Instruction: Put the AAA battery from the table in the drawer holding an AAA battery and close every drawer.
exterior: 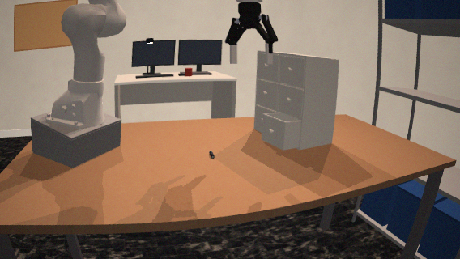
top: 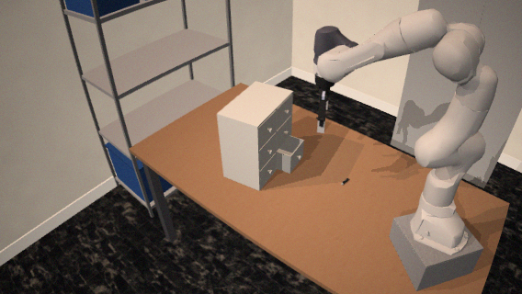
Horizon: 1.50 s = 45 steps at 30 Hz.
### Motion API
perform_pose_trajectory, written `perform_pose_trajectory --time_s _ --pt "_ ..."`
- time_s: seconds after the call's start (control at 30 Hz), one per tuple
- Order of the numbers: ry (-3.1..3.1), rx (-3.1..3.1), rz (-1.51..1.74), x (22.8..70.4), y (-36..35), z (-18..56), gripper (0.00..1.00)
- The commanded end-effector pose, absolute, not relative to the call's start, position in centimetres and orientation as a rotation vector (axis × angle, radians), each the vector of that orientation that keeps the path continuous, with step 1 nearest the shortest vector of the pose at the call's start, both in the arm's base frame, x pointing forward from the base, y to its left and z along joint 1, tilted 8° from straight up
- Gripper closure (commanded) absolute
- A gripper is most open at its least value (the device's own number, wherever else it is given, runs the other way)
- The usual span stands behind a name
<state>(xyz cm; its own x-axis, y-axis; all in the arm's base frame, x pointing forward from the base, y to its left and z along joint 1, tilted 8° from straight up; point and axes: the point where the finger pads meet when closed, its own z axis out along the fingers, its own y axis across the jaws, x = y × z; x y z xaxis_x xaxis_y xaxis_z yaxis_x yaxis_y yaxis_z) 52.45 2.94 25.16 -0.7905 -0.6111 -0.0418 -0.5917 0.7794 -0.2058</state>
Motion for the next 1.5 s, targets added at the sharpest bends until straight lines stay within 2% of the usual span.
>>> perform_pose_trajectory --time_s 0.0,0.97,1.47 --pt "2.775 -1.175 -0.316 53.0 2.9 24.9 0.00" --pt "2.060 -2.160 -0.599 56.0 3.7 22.4 0.00" --pt "1.437 -2.606 -0.738 58.0 4.3 20.7 0.00"
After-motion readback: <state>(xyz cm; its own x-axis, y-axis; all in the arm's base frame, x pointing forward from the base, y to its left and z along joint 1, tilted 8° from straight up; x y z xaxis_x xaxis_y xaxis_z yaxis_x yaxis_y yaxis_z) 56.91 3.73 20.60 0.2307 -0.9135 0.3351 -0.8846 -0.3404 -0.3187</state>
